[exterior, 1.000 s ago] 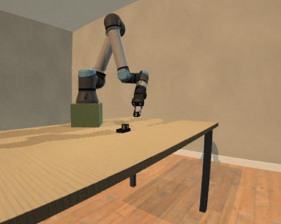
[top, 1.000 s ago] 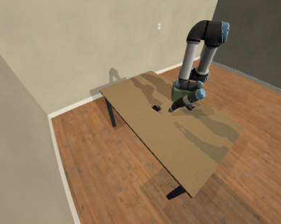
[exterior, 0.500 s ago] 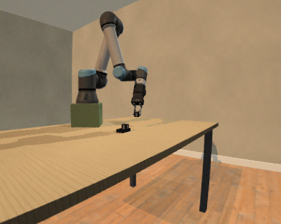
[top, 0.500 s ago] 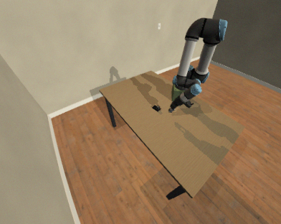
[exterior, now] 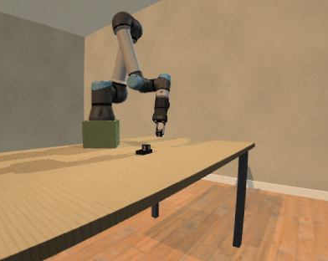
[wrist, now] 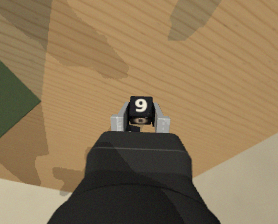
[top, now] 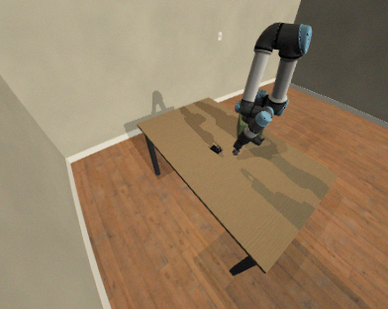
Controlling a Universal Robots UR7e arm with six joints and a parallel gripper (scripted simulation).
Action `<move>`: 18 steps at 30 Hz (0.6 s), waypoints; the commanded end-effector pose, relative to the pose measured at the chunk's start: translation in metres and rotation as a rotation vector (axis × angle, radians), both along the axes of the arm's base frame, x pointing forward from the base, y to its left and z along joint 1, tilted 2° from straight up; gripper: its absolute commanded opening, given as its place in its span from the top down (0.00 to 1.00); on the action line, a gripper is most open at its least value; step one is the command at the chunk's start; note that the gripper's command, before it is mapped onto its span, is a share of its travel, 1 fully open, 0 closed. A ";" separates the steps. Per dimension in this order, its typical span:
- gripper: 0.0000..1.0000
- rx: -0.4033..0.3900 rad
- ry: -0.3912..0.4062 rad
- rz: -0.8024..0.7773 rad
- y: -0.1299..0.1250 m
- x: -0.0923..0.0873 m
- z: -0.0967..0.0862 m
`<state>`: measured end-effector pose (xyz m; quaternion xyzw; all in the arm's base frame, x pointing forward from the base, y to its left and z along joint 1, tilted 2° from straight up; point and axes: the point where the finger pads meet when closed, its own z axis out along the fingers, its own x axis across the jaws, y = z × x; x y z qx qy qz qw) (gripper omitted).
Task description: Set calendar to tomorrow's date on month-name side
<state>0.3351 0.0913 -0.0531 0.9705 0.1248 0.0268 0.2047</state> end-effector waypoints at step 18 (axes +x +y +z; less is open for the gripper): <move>0.43 0.156 0.038 0.006 -0.001 0.001 0.001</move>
